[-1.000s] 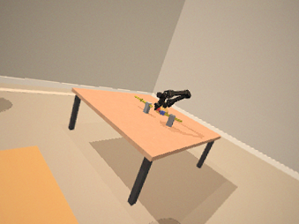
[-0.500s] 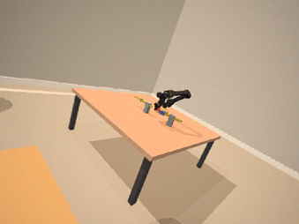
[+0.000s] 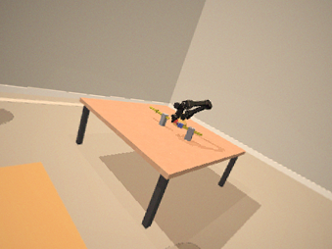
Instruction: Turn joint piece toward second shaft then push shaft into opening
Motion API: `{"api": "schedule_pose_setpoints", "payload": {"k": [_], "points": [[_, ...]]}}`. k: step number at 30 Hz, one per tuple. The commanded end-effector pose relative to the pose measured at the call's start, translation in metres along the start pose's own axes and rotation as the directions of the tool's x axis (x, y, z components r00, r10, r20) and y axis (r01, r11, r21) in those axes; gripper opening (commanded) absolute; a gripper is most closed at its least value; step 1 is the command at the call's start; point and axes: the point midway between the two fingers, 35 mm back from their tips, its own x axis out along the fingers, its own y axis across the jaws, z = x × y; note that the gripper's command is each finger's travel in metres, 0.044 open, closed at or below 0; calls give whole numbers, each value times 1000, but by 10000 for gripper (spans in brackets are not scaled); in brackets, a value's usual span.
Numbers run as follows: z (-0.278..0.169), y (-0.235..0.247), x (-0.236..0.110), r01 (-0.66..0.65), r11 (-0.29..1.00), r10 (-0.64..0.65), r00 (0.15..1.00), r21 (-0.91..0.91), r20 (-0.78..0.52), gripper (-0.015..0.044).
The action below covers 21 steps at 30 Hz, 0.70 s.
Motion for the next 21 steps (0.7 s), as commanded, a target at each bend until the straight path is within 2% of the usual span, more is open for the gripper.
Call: {"api": "schedule_pose_setpoints", "payload": {"k": [1,21], "points": [[0,1,1,-3,1000,3,1000,15,26,0],[-2,11,17,-43,975,-38,936,219,350,0]]}}
